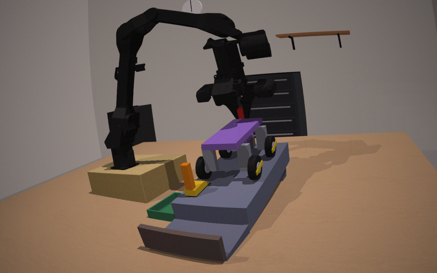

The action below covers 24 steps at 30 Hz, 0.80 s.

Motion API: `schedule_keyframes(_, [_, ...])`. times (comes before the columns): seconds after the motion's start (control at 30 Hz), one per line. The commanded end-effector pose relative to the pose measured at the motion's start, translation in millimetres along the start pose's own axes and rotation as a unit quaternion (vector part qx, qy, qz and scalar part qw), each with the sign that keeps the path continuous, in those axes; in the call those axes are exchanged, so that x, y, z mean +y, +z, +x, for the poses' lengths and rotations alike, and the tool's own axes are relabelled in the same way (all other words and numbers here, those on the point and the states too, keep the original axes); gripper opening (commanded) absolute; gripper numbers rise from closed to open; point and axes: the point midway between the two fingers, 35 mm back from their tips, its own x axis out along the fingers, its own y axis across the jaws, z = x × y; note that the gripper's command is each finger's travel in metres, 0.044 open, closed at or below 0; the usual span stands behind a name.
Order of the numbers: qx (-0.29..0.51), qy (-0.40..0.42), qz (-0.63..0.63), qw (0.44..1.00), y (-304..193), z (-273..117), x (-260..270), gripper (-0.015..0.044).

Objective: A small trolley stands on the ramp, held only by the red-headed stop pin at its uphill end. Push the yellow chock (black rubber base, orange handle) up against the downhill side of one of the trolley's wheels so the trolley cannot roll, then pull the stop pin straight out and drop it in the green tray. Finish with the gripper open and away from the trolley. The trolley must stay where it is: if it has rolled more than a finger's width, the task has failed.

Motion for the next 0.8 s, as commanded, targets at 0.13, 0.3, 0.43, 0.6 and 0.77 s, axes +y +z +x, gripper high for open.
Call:
schedule_keyframes(0.13, [0.002, 0.001, -0.004, 1.000, -2, -8, 1, 0.0000])
schedule_keyframes(0.3, [0.002, 0.001, -0.004, 1.000, -2, -11, 1, 0.0000])
schedule_keyframes(0.43, [0.002, 0.001, -0.004, 1.000, -2, -13, 1, 0.0000])
schedule_keyframes(0.6, [0.002, 0.001, -0.004, 1.000, -3, -16, 1, 0.0000])
schedule_keyframes(0.77, [0.002, 0.001, -0.004, 1.000, -5, -18, 1, 0.0000])
